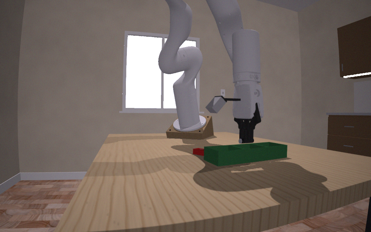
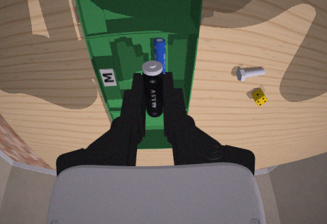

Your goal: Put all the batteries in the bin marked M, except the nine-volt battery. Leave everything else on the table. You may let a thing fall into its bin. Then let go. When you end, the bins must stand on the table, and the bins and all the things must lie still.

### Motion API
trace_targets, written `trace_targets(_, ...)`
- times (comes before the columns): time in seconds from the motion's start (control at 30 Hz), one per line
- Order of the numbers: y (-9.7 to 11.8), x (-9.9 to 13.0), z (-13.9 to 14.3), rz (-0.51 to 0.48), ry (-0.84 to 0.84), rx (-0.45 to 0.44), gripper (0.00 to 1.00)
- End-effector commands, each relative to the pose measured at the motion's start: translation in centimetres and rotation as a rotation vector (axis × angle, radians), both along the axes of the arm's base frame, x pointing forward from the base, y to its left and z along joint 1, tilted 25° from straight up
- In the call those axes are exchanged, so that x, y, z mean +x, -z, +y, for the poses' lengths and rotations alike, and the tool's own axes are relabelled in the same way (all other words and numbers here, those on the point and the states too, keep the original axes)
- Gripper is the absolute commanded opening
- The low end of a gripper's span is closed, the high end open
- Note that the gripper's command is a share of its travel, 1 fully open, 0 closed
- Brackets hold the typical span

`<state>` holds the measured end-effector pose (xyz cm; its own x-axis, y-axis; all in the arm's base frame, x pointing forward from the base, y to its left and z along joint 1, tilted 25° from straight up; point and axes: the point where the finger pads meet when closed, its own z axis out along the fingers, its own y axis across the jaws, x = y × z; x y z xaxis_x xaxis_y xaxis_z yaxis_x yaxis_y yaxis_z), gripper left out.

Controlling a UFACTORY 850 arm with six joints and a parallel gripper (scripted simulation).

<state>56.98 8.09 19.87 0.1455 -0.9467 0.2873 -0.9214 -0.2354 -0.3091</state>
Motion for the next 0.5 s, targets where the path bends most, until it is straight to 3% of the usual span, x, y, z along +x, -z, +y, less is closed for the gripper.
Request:
trace_targets(0.0,0.4,0.3,-0.1,-0.003,0.0,0.0,0.0)
trace_targets(0.47,1.7,0.8,-0.4,-0.003,0.0,0.0,0.0)
